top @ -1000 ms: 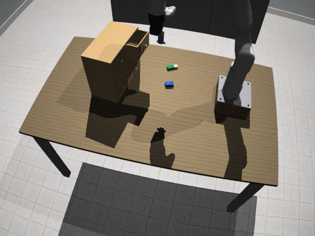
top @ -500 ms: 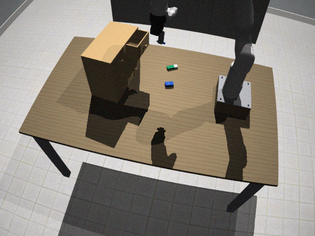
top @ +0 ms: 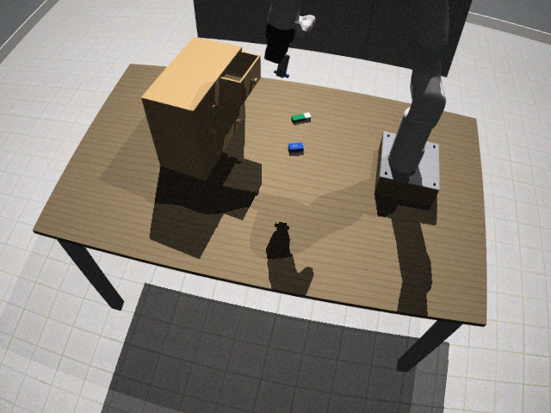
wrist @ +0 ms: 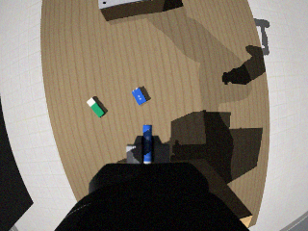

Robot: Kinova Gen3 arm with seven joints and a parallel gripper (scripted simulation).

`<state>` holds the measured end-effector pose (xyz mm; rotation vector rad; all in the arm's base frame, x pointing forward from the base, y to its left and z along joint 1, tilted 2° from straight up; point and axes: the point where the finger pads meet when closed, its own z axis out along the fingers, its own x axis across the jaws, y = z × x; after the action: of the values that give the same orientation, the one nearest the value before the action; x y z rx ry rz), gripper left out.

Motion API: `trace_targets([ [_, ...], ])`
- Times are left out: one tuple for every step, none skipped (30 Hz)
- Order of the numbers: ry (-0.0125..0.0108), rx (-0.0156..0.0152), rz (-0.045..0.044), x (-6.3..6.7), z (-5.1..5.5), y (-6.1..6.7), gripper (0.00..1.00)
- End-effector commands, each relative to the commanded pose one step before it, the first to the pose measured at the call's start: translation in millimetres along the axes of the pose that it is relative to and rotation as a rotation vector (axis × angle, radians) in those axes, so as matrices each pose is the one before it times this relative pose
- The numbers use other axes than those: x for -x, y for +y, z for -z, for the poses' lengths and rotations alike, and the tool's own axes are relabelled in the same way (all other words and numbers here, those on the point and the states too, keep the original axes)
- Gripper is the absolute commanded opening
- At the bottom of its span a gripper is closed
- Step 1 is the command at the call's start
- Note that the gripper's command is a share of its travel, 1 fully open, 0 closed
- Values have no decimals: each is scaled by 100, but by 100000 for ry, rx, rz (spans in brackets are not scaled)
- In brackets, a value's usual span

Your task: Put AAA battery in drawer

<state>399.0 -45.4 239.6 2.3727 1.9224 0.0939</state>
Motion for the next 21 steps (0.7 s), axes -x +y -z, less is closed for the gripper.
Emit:
trace_targets([
  [-643, 3008, -287, 169, 236, 72, 24],
  [5, 752, 3, -1, -1, -10, 24],
  [8, 770, 4, -1, 0, -10, 24],
  [10, 788, 5, -2, 1, -11, 24],
  [10, 804, 5, -2, 1, -11, 24],
  [0, 817, -1, -1, -2, -9, 24],
  [3, 834, 1, -1, -1, -10, 24],
  [6, 851, 3, -1, 0, -11, 24],
  [10, 868, 5, -2, 1, -12, 24],
  [14, 885, 7, -2, 2, -13, 24],
  [7, 898, 3, -1, 0, -12, 24],
  [0, 911, 0, -1, -2, -11, 24],
  [5, 927, 2, -1, 0, -12, 24],
  [0, 0, 0, 0, 0, 0, 24],
  [0, 0, 0, 0, 0, 0, 24],
  [10, 943, 5, -2, 1, -13, 24],
  [16, 958, 7, -3, 3, -14, 24],
  [12, 971, 5, -2, 2, -13, 24],
  [-3, 982, -1, 0, -1, -11, 24],
  [5, 996, 2, -1, 0, -13, 24],
  [13, 1010, 5, -3, 2, -14, 24],
])
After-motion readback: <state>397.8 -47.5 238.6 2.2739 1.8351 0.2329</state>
